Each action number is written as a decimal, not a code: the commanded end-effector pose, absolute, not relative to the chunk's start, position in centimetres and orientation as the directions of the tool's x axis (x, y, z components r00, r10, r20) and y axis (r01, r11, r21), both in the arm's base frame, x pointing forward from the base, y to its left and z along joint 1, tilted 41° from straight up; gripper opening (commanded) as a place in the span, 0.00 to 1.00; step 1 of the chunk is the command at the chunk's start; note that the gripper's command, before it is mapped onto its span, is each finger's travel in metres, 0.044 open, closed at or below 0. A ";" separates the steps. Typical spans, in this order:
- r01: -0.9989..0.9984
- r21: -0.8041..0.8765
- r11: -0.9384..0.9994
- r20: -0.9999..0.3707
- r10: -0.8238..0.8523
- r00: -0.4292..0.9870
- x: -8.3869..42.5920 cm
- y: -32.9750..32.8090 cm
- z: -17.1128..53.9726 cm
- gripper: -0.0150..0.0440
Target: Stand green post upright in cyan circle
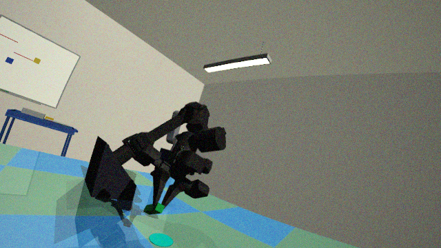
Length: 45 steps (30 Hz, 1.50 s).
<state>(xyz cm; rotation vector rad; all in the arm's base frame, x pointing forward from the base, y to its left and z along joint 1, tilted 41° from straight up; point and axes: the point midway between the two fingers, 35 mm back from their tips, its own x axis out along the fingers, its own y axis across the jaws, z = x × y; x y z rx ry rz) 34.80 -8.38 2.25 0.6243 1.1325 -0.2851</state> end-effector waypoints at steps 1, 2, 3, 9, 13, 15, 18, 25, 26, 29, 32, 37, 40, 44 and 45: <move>0.519 0.312 0.796 -0.901 0.074 0.428 34.8 -8.3 2.3 0.29; 0.520 0.310 0.796 -0.899 0.068 0.432 34.8 -8.3 2.2 0.29; 0.521 0.309 0.796 -0.898 0.063 0.436 34.8 -8.3 2.2 0.29; 0.525 0.301 0.796 -0.888 0.033 0.460 34.9 -8.2 2.1 0.29; 0.528 0.297 0.796 -0.880 0.013 0.476 35.0 -8.1 2.1 0.29; 0.530 0.295 0.795 -0.875 0.003 0.484 35.0 -8.1 2.0 0.29; 0.532 0.293 0.794 -0.868 -0.012 0.496 35.1 -8.0 2.0 0.29; 0.538 0.290 0.791 -0.850 -0.045 0.524 35.1 -7.9 2.0 0.29; 0.539 0.290 0.791 -0.848 -0.050 0.528 35.2 -7.9 2.0 0.29; 0.542 0.289 0.789 -0.839 -0.063 0.540 35.2 -7.8 2.0 0.29; 0.544 0.289 0.788 -0.830 -0.077 0.553 35.2 -7.8 2.1 0.29; 0.548 0.291 0.784 -0.814 -0.099 0.573 35.2 -7.7 2.1 0.29; 0.551 0.292 0.782 -0.803 -0.112 0.585 35.2 -7.6 2.2 0.29; 0.554 0.295 0.778 -0.789 -0.129 0.601 35.2 -7.5 2.3 0.29; 0.555 0.296 0.777 -0.785 -0.133 0.605 35.2 -7.5 2.3 0.29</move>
